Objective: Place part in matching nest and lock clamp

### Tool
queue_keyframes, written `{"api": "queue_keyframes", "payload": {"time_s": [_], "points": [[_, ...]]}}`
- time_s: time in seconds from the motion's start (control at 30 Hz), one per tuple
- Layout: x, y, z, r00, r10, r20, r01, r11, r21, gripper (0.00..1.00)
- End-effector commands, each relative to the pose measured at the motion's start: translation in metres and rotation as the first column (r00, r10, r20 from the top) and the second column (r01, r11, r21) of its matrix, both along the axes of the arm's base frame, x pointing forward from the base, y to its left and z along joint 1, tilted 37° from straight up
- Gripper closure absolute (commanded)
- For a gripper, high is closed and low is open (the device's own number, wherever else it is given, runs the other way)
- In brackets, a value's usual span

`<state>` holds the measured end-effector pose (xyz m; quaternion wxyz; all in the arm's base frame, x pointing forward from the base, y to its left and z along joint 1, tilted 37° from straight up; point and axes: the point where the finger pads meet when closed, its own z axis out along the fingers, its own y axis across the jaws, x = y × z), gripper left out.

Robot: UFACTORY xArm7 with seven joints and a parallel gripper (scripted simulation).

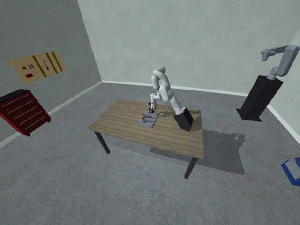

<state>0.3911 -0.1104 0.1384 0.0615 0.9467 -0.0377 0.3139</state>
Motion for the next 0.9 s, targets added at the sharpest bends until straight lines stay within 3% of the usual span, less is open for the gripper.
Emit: {"api": "queue_keyframes", "payload": {"time_s": [0.0, 0.67, 0.7, 0.87], "points": [[-0.0077, 0.0012, 0.0116, 1.000, 0.011, -0.007, -0.011, 1.000, 0.016, 0.00], [-0.0097, 0.0016, 0.0143, 1.000, 0.011, -0.007, -0.011, 1.000, 0.016, 0.00], [-0.0097, 0.0016, 0.0143, 1.000, 0.011, -0.007, -0.011, 1.000, 0.016, 0.53], [-0.0109, 0.0019, 0.0160, 1.000, 0.011, -0.007, -0.011, 1.000, 0.016, 0.53]]}}
